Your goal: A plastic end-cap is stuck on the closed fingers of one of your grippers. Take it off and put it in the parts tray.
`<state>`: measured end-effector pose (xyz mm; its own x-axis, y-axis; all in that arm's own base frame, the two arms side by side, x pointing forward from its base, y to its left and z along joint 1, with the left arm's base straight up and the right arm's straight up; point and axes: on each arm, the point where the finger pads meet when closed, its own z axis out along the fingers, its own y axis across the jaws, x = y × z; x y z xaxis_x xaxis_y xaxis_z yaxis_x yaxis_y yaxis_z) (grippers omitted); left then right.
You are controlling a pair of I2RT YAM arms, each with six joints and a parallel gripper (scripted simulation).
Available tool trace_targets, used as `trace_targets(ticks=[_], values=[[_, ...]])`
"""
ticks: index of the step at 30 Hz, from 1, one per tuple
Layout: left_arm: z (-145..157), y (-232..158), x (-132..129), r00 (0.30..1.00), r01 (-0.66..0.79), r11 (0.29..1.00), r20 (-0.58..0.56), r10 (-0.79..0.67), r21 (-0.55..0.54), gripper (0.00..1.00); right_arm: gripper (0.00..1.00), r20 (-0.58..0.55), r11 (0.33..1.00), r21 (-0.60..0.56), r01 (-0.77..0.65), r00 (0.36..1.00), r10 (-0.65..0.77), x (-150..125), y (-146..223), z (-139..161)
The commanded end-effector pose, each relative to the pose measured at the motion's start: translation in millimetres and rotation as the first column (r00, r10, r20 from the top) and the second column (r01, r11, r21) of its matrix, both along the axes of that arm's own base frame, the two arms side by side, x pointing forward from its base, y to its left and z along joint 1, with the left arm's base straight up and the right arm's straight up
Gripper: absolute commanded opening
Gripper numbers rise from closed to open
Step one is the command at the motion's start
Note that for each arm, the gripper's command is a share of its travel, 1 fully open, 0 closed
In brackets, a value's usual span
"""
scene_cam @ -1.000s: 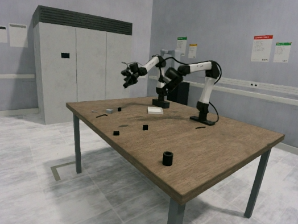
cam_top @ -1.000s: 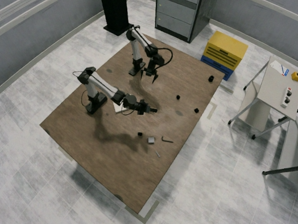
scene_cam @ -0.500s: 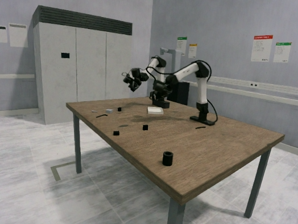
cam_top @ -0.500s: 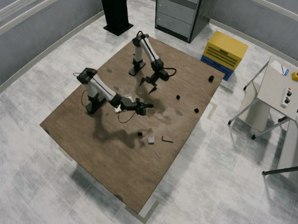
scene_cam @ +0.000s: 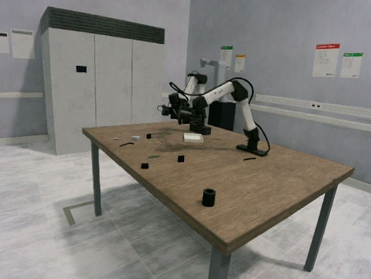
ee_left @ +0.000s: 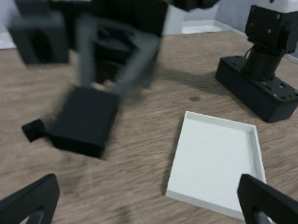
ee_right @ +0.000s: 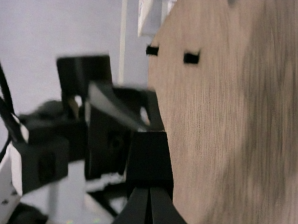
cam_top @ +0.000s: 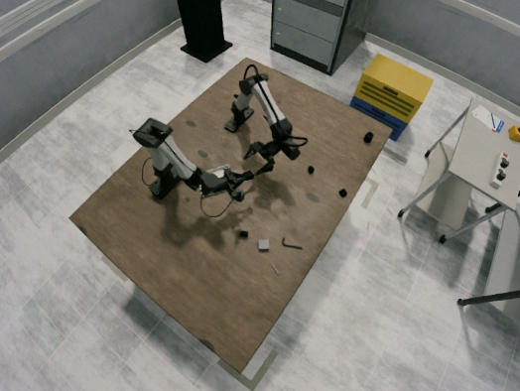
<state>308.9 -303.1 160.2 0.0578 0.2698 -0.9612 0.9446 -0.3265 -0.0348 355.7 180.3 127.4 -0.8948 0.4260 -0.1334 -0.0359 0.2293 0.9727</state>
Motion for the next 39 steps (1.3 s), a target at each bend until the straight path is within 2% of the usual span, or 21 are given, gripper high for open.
trace_targets(ticks=[1,4,14,17,19,21,26,29,30,34,39], values=[[11.5,-4.9,-0.1,0.996,0.083,0.996,0.030,-0.081,-0.039,1.00,0.00,-0.070,0.993,0.103,-0.055,0.996,0.063,-24.6,12.8,-4.7],[10.6,-6.3,3.8,0.996,0.080,0.996,0.038,-0.078,-0.040,1.00,0.00,-0.105,0.992,0.106,-0.065,0.992,0.076,-33.8,13.6,-14.7],[3.0,-5.9,5.5,0.997,0.078,0.997,0.026,-0.077,-0.027,1.00,0.00,-0.097,0.994,0.097,-0.050,0.994,0.060,-31.4,13.3,-11.9],[12.0,-5.4,4.3,0.996,0.079,0.996,0.048,-0.077,-0.034,1.00,0.00,-0.067,0.994,0.102,-0.051,0.996,0.058,-27.1,14.4,1.8],[12.0,-5.4,4.3,0.996,0.079,0.996,0.048,-0.077,-0.034,1.00,0.00,-0.067,0.994,0.102,-0.051,0.996,0.058,-27.1,14.4,1.8],[29.0,-4.1,-1.1,0.995,0.080,0.996,0.060,-0.078,-0.038,1.00,0.00,-0.067,0.994,0.102,-0.051,0.996,0.058,-27.1,14.4,1.8],[29.7,-4.1,-1.2,0.995,0.080,0.996,0.062,-0.078,-0.038,1.00,0.00,-0.067,0.994,0.100,-0.052,0.996,0.058,-27.4,14.4,1.0],[13.0,-3.3,2.9,0.994,0.084,0.996,0.075,-0.081,-0.042,0.66,0.00,-0.067,0.994,0.100,-0.052,0.996,0.059,-27.4,14.4,1.0],[4.2,-2.0,4.8,0.995,0.082,0.996,0.065,-0.079,-0.038,0.58,0.00,-0.067,0.994,0.100,-0.052,0.996,0.059,-27.4,14.4,1.0],[-14.2,0.3,6.9,0.998,0.066,0.997,0.026,-0.065,-0.027,0.58,0.00,-0.067,0.994,0.100,-0.052,0.996,0.059,-27.4,14.4,1.0],[-2.8,-3.9,0.9,0.996,0.075,0.997,0.041,-0.073,-0.031,0.57,0.00,-0.067,0.994,0.100,-0.052,0.996,0.059,-27.4,14.4,1.0]])
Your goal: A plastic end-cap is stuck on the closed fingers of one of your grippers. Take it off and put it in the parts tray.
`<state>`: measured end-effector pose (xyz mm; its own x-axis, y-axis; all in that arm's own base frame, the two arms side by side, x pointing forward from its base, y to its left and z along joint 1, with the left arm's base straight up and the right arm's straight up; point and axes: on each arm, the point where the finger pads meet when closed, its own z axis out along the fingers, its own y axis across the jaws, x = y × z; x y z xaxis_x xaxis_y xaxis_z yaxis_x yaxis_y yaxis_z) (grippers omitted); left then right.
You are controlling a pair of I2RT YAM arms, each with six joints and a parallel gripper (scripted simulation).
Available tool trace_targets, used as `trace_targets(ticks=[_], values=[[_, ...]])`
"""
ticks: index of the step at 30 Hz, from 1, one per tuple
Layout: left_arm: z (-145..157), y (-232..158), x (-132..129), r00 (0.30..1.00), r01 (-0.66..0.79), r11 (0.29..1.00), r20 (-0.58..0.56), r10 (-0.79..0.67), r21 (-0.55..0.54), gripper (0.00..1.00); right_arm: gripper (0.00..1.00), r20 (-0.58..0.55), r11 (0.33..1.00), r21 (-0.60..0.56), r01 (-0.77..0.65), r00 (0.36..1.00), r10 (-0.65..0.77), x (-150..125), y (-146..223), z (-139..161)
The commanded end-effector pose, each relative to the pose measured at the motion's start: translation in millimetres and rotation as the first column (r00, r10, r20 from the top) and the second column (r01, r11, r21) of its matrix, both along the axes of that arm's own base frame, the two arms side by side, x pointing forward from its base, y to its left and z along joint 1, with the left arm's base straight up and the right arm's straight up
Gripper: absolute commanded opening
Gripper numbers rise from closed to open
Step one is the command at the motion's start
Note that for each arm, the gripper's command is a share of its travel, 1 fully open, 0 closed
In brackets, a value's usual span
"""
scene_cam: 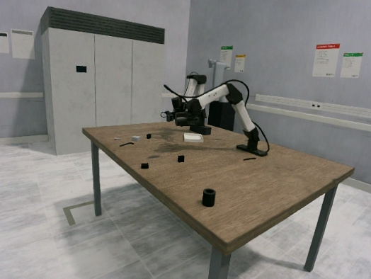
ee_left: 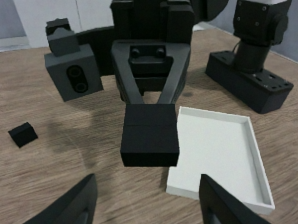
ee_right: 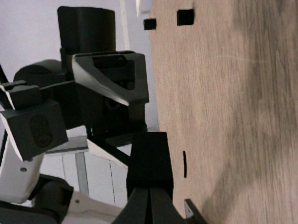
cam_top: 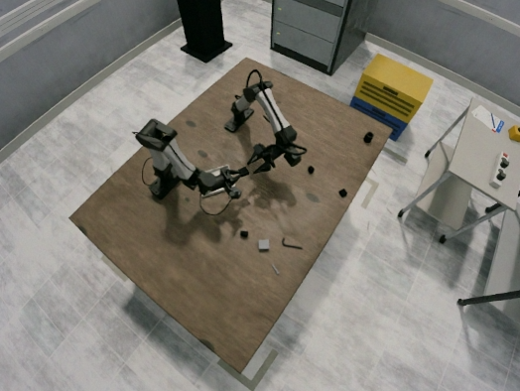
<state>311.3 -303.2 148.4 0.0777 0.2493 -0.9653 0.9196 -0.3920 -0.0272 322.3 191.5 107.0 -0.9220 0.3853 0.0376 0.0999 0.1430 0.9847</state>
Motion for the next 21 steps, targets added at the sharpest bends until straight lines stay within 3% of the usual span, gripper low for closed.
trace_targets(ticks=[1,11,16,21], values=[[9.0,-3.8,-1.4,0.999,0.005,1.000,0.037,-0.004,-0.018,0.57,0.00,0.078,1.000,0.011,-0.002,0.997,0.001,6.1,3.2,21.3],[5.8,-29.2,-10.2,0.999,0.004,1.000,0.044,-0.004,-0.014,0.50,0.00,0.078,1.000,0.011,-0.002,0.997,0.001,6.1,3.2,21.3],[9.2,-26.0,-9.5,0.998,-0.001,1.000,0.057,0.002,-0.022,0.36,0.00,0.079,1.000,0.010,0.005,0.997,-0.006,7.4,1.6,21.2],[9.3,-26.1,-10.3,0.999,0.000,1.000,0.054,0.001,-0.022,0.28,0.00,0.079,1.000,0.010,0.008,0.997,-0.009,7.9,1.0,21.1]])
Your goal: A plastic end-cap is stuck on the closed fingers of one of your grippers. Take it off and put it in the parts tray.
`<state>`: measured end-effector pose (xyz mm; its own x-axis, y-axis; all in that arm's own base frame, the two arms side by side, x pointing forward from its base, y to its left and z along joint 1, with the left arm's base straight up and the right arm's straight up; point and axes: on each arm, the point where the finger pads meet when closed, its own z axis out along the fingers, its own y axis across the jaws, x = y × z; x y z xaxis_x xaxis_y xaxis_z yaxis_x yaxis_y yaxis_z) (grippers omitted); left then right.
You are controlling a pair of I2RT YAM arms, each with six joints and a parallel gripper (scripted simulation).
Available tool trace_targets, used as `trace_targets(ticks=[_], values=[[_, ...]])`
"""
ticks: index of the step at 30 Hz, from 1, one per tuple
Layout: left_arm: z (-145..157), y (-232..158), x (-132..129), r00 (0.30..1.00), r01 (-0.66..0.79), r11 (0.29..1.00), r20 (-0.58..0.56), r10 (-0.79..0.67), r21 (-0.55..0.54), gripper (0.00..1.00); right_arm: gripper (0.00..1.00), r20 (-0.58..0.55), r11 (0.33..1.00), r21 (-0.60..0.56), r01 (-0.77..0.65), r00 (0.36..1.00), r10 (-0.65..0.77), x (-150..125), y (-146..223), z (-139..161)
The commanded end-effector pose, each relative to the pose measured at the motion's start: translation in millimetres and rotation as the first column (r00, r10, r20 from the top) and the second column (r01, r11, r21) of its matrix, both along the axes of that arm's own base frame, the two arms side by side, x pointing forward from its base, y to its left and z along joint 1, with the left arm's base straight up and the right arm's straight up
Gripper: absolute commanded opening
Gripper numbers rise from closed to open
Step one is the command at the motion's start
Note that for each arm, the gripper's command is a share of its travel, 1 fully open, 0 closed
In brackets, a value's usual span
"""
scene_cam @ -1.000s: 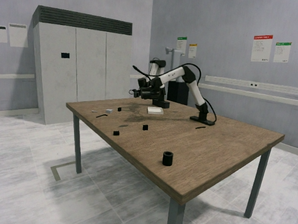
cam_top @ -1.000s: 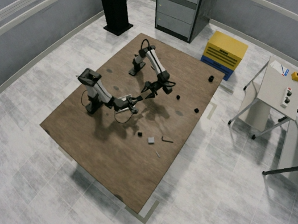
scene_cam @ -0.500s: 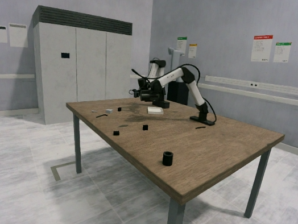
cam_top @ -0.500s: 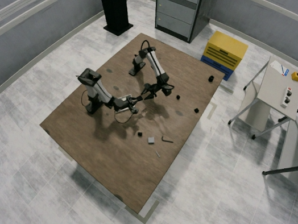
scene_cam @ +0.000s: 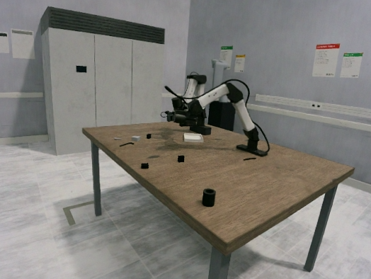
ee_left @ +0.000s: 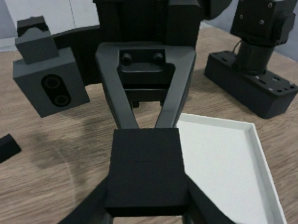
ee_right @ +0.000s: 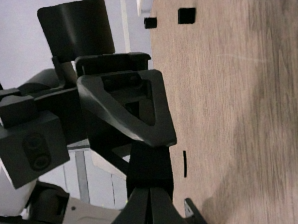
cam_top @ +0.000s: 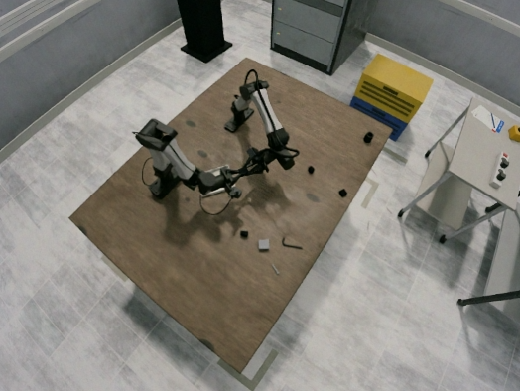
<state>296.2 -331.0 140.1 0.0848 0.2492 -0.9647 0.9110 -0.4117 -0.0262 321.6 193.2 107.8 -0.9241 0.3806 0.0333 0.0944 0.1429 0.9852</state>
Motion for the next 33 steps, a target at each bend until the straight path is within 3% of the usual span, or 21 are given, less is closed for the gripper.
trace_targets(ticks=[1,7,12,20,25,33], values=[[19.3,1.9,5.7,0.998,-0.022,0.999,0.052,0.023,-0.025,0.28,0.00,0.074,1.000,0.009,0.013,0.997,-0.014,8.6,-0.7,20.4],[1.6,16.1,15.8,1.000,-0.020,1.000,0.014,0.020,-0.008,0.28,0.00,0.075,1.000,0.010,0.009,0.997,-0.010,7.9,-0.4,20.5],[-9.2,63.2,36.3,0.999,-0.033,0.999,0.029,0.033,0.009,0.28,0.00,0.075,1.000,0.010,0.008,0.997,-0.009,7.8,-0.3,20.5],[-12.7,90.9,46.4,0.998,-0.055,0.998,0.040,0.055,0.013,0.28,0.00,0.082,1.000,0.006,0.014,0.997,-0.014,8.9,-0.8,20.4],[-12.8,90.2,46.2,0.998,-0.045,0.999,0.044,0.045,0.012,0.28,0.00,0.060,0.998,-0.051,0.034,0.998,-0.031,9.2,0.0,11.4],[-11.3,90.0,41.8,0.997,-0.036,0.998,0.070,0.033,0.045,0.28,0.00,0.114,0.979,-0.190,0.071,0.992,-0.050,7.6,2.6,20.5]])
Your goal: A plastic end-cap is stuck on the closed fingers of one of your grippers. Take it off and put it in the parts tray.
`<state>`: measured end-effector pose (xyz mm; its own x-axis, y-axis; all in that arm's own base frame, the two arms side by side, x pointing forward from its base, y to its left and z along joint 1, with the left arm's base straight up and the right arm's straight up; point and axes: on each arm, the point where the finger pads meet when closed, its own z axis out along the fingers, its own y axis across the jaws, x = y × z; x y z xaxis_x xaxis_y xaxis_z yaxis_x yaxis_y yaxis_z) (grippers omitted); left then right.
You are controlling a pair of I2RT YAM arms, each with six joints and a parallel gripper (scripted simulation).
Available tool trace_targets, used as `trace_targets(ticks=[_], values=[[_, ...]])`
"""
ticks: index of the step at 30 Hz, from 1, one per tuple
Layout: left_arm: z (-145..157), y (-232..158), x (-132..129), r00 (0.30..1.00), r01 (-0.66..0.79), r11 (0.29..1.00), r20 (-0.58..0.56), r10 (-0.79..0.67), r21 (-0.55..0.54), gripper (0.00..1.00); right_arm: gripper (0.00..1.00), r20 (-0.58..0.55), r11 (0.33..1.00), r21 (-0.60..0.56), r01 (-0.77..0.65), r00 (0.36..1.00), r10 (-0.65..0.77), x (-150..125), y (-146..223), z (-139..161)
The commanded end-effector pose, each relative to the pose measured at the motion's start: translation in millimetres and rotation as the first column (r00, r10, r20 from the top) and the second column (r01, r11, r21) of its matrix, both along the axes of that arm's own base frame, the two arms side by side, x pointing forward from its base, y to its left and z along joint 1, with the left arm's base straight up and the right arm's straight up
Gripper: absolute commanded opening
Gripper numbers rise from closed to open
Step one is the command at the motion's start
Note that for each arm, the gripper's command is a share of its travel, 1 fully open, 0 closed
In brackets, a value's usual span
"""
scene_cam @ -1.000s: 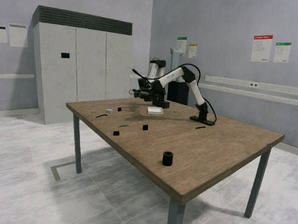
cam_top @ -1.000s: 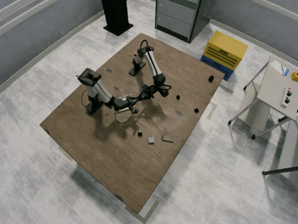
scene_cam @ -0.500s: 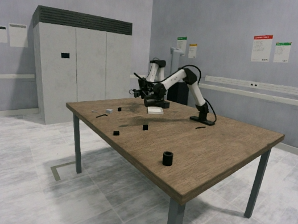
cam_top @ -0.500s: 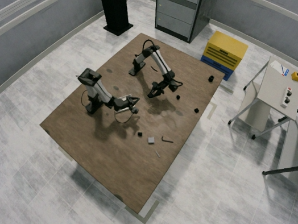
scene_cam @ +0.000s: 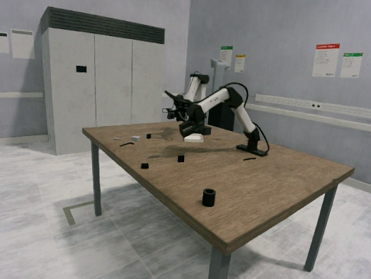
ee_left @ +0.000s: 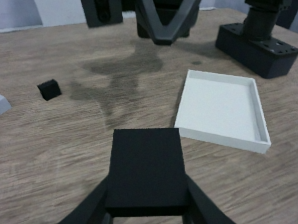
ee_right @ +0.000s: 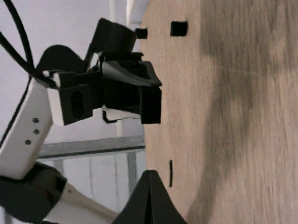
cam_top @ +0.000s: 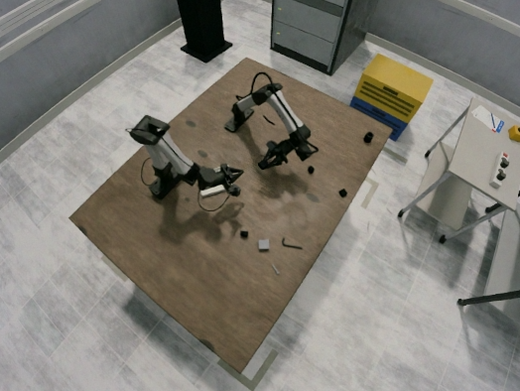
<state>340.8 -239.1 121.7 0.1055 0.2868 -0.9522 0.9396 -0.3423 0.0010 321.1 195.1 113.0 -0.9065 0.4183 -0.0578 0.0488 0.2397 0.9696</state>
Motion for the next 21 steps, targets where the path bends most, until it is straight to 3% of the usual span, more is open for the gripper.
trace_targets(ticks=[1,7,13,15,21], values=[[5.1,-2.0,-3.6,0.998,0.047,0.998,0.029,-0.048,0.033,0.28,0.00,0.065,0.992,-0.120,0.024,0.998,-0.017,6.5,1.0,17.8],[-6.9,-11.7,-15.3,0.983,0.129,0.963,0.097,-0.156,0.235,0.28,0.00,0.193,0.936,-0.351,0.041,0.981,0.030,-22.9,-1.3,50.8],[-22.3,-32.1,-32.2,0.948,0.192,0.878,0.149,-0.282,0.438,0.28,0.00,0.345,0.882,-0.467,0.068,0.932,0.111,-62.4,-7.8,97.4],[-22.3,-32.1,-32.2,0.948,0.192,0.878,0.149,-0.282,0.438,0.28,0.00,0.345,0.882,-0.467,0.068,0.932,0.111,-62.4,-7.8,97.4],[-35.1,-51.0,-44.9,0.898,0.175,0.746,0.206,-0.388,0.643,0.28,0.00,0.412,0.777,-0.623,0.092,0.882,0.227,-113.4,-32.6,117.8]])
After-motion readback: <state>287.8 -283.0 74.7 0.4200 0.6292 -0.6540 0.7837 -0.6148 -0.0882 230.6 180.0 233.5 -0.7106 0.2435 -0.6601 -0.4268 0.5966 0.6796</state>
